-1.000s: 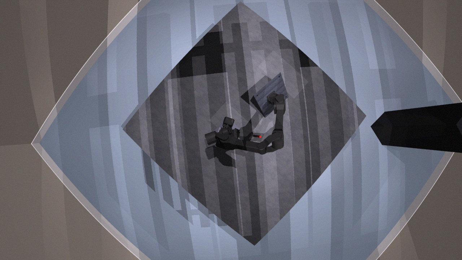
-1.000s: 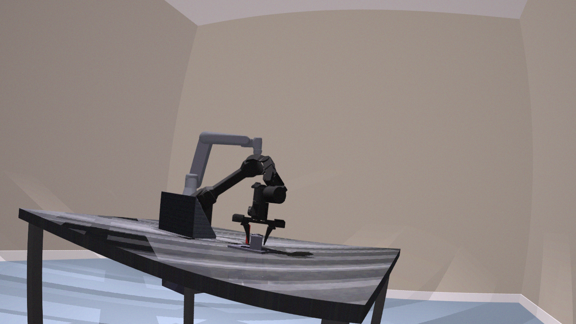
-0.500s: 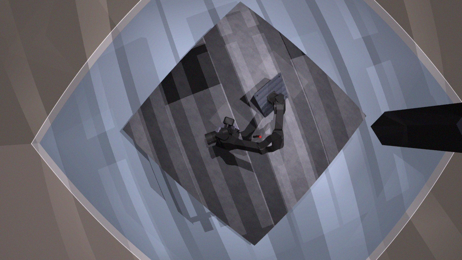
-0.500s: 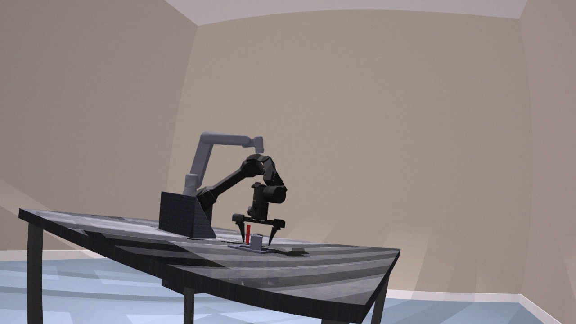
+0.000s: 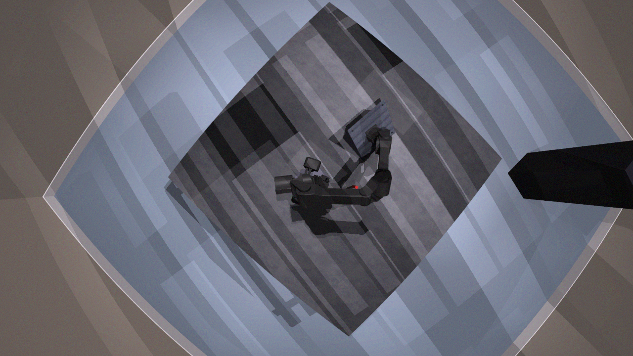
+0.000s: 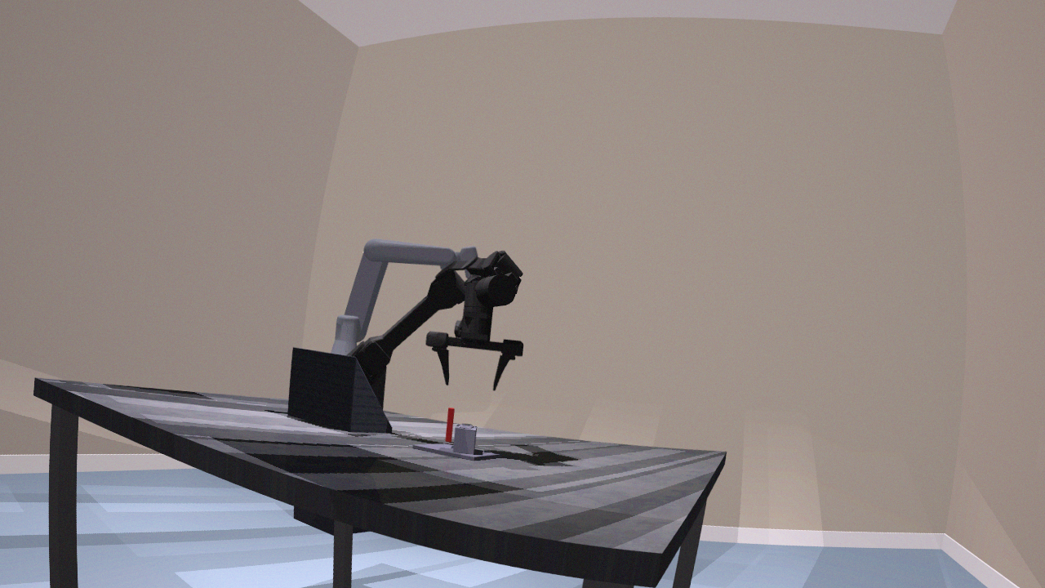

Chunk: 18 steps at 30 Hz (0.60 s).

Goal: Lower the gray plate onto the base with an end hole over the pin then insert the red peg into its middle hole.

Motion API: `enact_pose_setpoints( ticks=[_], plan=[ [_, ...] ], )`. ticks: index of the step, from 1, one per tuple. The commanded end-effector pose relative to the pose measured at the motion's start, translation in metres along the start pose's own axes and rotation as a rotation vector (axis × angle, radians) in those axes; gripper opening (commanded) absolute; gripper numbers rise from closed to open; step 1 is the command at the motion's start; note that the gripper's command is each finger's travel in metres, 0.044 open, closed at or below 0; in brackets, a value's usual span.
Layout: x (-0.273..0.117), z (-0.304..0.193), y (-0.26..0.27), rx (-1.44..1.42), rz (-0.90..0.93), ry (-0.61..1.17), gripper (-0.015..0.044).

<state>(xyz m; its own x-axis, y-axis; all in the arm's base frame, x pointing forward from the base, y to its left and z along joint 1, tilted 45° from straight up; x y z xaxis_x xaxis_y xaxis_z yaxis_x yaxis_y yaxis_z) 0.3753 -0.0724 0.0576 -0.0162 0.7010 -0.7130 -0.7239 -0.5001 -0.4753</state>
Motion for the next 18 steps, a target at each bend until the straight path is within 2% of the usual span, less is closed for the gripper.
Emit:
enact_pose_setpoints(
  ticks=[1,4,18],
  plan=[
    [-0.006,0.002,-0.001,-0.01,0.006,-0.006,0.044],
    [-0.008,0.013,-0.004,0.131,0.007,-0.005,0.044],
    [-0.017,0.112,-0.017,1.441,0.011,-0.002,0.044]
  ],
)
Point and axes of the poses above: the point midway between the two fingers, 35 mm back from their tips, its own x axis out along the fingers, its own y axis across the jaws, z = x × y, the point moved 2 cm from there along -x, back along the fingers, and after that the axes turned 11 degrees about -x, right-handed, at the moved point
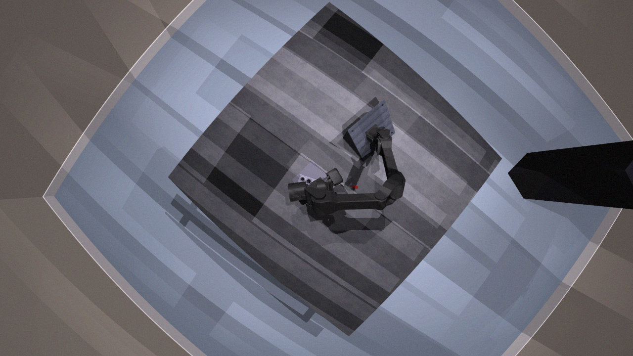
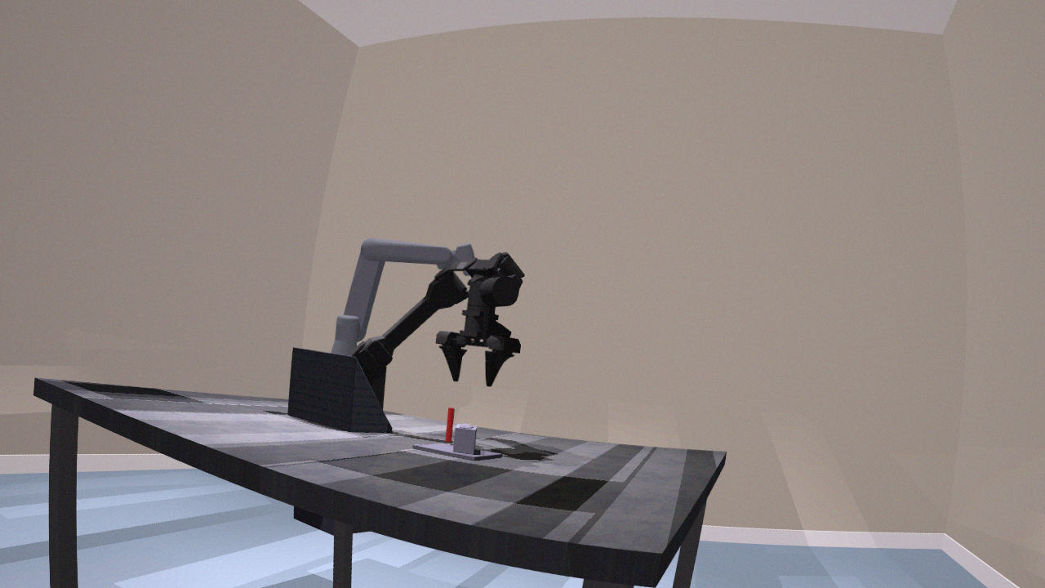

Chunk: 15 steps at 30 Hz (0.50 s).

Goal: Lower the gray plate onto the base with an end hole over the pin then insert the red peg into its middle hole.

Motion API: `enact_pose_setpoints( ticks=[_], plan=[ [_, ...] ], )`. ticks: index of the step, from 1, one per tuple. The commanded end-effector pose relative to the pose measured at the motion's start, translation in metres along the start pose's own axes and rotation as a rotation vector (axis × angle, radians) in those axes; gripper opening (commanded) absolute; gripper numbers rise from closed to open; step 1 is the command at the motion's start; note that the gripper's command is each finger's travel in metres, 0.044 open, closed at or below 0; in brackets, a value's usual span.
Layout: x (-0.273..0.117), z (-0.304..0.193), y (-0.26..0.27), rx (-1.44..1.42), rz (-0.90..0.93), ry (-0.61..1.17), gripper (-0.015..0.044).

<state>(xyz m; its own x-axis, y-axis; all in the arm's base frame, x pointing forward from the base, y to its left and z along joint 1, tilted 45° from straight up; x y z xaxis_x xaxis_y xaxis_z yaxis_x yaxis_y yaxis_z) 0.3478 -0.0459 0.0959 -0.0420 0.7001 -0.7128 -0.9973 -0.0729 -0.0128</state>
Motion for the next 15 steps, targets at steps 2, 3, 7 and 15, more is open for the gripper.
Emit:
enact_pose_setpoints(
  ticks=[2,3,7,15],
  plan=[
    [-0.008,0.057,0.042,0.839,-0.014,-0.007,0.044],
    [-0.008,0.059,0.045,0.886,-0.013,-0.008,0.044],
    [-0.006,0.072,0.056,1.068,-0.012,-0.009,0.044],
    [-0.003,0.092,0.076,1.436,-0.009,-0.012,0.044]
  ],
)
Point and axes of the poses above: the point midway between the two fingers, 35 mm back from their tips, its own x axis out along the fingers, its own y axis across the jaws, z = x × y, the point moved 2 cm from there along -x, back along the fingers, and after that the axes turned 11 degrees about -x, right-handed, at the moved point
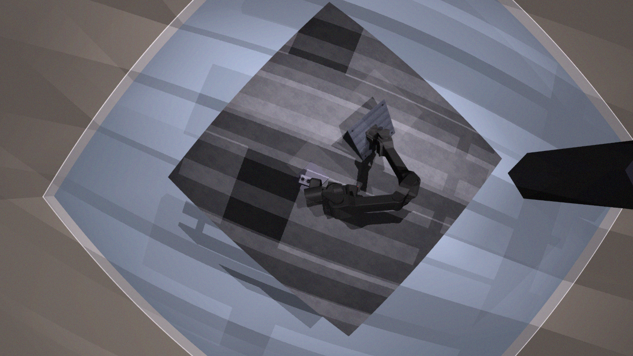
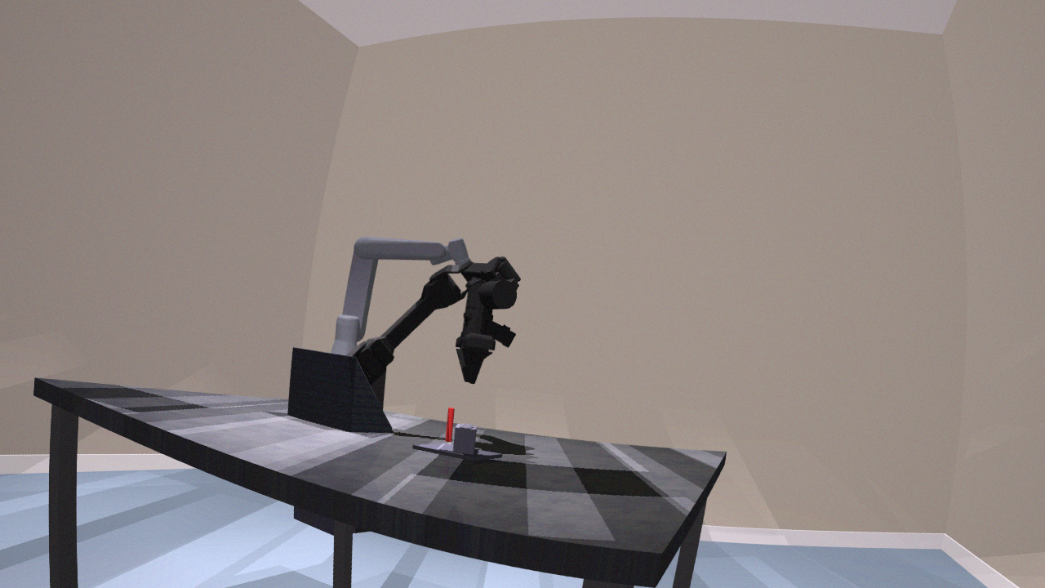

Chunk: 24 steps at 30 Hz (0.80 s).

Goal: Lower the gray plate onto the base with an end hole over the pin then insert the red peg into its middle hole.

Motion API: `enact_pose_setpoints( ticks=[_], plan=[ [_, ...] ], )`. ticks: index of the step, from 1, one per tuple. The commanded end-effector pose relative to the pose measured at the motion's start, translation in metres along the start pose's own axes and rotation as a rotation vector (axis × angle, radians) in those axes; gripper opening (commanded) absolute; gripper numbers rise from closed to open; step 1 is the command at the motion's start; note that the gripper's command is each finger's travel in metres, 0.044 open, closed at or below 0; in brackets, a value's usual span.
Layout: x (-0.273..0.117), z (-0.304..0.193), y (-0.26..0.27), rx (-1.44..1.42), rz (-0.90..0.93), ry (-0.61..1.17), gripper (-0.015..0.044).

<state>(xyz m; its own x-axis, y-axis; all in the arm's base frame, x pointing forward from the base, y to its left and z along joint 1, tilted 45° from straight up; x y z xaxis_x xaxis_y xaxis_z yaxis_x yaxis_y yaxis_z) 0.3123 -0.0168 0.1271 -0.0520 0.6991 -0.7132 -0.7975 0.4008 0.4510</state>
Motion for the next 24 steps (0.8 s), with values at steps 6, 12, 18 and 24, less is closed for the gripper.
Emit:
enact_pose_setpoints(
  ticks=[6,12,18,24],
  plan=[
    [0.001,0.007,0.081,1.011,-0.005,-0.024,0.044],
    [0.005,0.004,0.099,1.295,0.0,-0.024,0.044],
    [0.01,0.0,0.114,1.583,0.007,-0.023,0.044],
    [0.01,0.0,0.118,1.667,0.009,-0.022,0.044]
  ],
)
Point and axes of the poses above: the point midway between the two fingers, 35 mm back from their tips, its own x axis out along the fingers, its own y axis across the jaws, z = x × y, the point moved 2 cm from there along -x, back along the fingers, and after that the axes turned 11 degrees about -x, right-handed, at the moved point
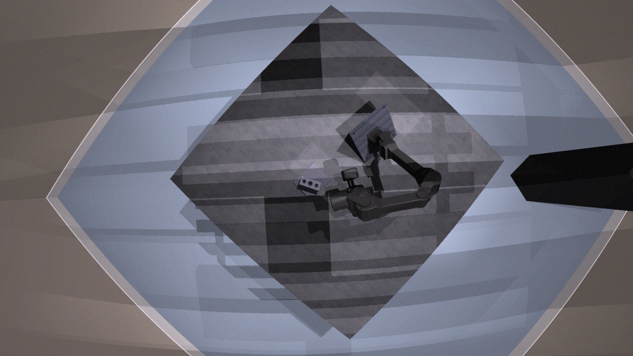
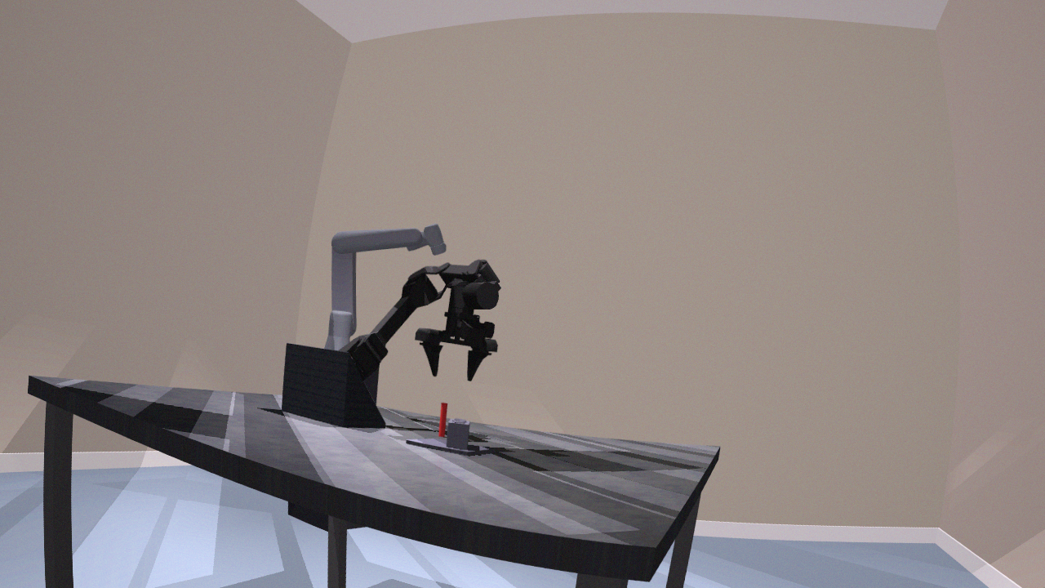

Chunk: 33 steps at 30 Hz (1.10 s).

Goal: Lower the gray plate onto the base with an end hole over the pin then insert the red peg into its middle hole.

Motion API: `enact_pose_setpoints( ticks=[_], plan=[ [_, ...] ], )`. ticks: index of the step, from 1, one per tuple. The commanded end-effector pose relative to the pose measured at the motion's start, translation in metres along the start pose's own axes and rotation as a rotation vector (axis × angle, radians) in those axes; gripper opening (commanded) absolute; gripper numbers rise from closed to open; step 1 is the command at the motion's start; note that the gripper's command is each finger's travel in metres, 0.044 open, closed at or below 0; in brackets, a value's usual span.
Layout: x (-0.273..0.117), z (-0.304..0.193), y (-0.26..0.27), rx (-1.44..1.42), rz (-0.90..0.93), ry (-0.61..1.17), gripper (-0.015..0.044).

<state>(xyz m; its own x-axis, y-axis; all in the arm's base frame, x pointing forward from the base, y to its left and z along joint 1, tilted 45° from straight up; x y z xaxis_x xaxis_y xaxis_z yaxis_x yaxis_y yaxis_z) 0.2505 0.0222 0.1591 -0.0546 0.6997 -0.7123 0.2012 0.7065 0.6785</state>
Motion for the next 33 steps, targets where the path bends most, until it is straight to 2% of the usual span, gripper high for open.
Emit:
enact_pose_setpoints(
  ticks=[1,16,20,33],
  plan=[
    [0.003,-0.036,0.013,0.539,0.018,-0.015,0.044],
    [0.003,-0.037,0.014,0.539,0.018,-0.015,0.044],
    [0.027,-0.037,0.014,0.539,0.019,-0.016,0.044],
    [0.048,-0.035,0.014,0.538,0.019,-0.016,0.044]
  ],
)
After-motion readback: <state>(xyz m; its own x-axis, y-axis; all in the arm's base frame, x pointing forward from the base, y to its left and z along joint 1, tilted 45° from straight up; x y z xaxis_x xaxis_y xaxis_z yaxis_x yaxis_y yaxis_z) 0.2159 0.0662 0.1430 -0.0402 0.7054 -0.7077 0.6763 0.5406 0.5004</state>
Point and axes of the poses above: the point midway between the two fingers, 35 mm back from their tips, its own x axis out along the fingers, its own y axis across the jaws, z = x × y, the point moved 2 cm from there along -x, back along the fingers, and after that the axes turned 11 degrees about -x, right-handed, at the moved point
